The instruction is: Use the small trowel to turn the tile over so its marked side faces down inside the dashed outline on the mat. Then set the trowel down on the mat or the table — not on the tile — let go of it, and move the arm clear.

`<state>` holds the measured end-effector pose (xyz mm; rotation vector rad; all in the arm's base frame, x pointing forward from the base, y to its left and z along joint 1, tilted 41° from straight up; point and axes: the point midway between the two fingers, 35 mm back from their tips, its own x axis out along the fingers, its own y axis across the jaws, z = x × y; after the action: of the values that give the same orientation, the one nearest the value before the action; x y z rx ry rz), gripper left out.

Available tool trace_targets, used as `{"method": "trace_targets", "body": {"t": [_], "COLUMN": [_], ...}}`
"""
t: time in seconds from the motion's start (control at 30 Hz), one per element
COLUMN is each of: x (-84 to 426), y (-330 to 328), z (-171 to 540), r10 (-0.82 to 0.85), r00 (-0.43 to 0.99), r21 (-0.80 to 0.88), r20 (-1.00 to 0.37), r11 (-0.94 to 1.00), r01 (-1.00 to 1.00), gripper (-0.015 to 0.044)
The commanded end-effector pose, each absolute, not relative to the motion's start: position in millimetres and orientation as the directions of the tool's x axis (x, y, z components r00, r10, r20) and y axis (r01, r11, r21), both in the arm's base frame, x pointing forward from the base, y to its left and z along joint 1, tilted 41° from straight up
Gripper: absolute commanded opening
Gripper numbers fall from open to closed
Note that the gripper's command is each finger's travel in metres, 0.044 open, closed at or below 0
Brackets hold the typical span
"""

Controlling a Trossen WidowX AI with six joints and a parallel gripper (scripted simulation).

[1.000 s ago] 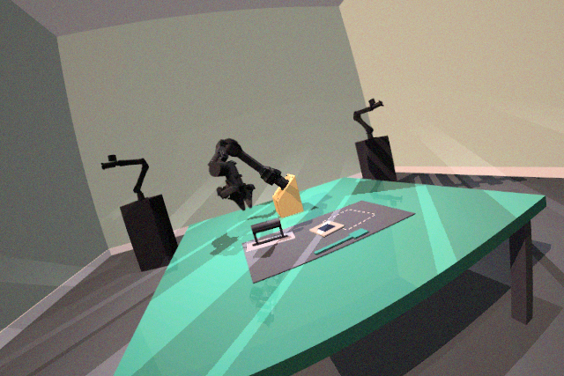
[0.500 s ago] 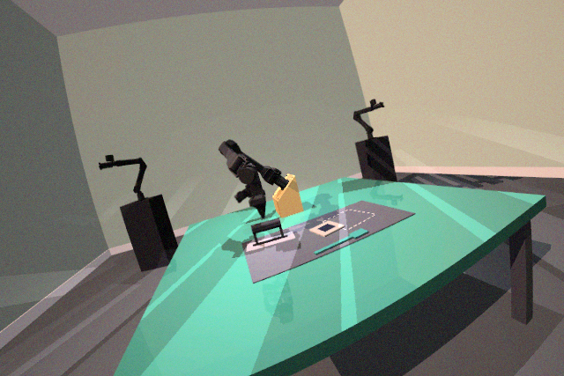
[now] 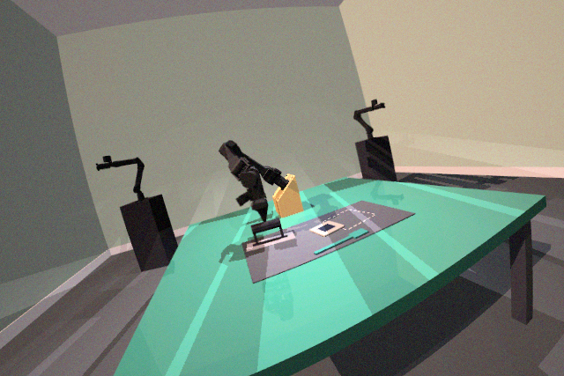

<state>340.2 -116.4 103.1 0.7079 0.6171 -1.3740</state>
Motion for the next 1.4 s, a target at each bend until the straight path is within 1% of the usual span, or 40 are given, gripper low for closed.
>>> {"method": "trace_targets", "body": {"t": [0.0, 0.53, 1.23, 1.37], "x": [340.9, 342.6, 342.6, 342.6], "y": [-120.2, -136.2, -136.2, -136.2], "z": [96.3, 79.1, 79.1, 79.1], "r10": [-0.65, -0.65, -0.65, -0.65], "r00": [0.101, 0.1, 0.1, 0.1], "r21": [0.081, 0.081, 0.081, 0.081], "r20": [-0.754, -0.753, -0.753, -0.753], "r11": [0.061, 0.06, 0.06, 0.06], "r01": [0.995, 0.995, 0.995, 0.995], "gripper": [0.027, 0.027, 0.013, 0.013]}}
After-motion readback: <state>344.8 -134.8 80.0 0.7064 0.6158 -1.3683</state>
